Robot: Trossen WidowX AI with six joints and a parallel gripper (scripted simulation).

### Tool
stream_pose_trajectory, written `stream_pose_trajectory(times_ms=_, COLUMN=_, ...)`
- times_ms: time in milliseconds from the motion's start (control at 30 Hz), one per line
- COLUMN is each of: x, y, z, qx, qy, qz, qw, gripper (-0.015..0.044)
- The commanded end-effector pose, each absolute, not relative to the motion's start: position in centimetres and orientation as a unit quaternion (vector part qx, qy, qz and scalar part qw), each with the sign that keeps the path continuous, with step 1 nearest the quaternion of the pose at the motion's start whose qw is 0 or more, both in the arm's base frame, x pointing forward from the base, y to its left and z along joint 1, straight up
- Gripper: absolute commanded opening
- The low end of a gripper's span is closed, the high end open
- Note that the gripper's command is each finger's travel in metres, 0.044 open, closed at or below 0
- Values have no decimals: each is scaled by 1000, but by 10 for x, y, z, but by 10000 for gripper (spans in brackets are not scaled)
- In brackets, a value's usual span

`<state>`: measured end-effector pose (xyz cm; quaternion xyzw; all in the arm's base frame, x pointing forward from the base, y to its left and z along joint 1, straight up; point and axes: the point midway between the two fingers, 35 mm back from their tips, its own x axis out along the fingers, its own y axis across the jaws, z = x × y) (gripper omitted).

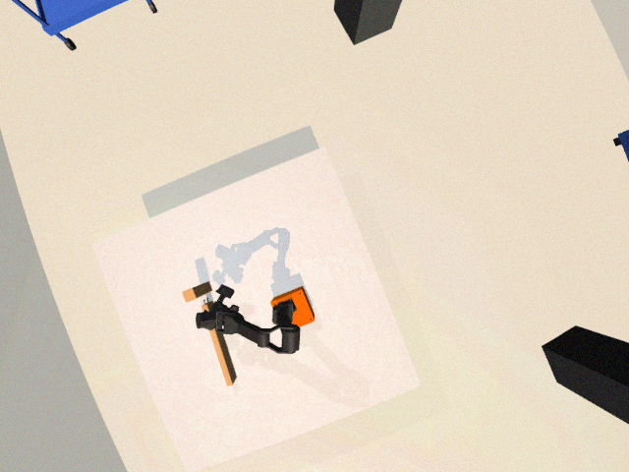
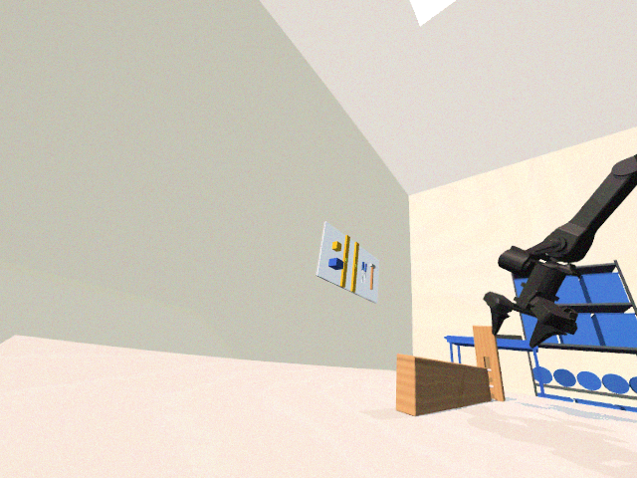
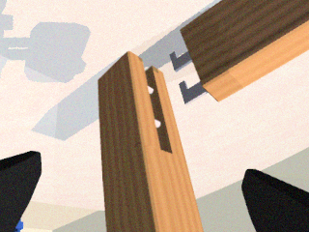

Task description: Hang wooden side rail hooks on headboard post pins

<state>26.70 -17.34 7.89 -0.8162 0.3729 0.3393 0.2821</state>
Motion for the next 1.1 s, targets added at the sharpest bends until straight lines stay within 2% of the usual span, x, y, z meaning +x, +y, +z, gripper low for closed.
stream_pose_trajectory(times_ms=0, x=273, y=-168, z=73, qx=-737, qy=452, qz=253, qw=435, gripper=440)
stream_pose_trajectory(times_ms=300, x=283, y=-157, z=68, qx=-533, qy=531, qz=49, qw=657, gripper=440)
stream_pose_trajectory(times_ms=700, x=290, y=-149, z=65, qx=-352, qy=530, qz=-123, qw=762, gripper=440)
stream_pose_trajectory(times_ms=1067, x=294, y=-143, z=65, qx=-166, qy=477, qz=-276, qw=818, gripper=440)
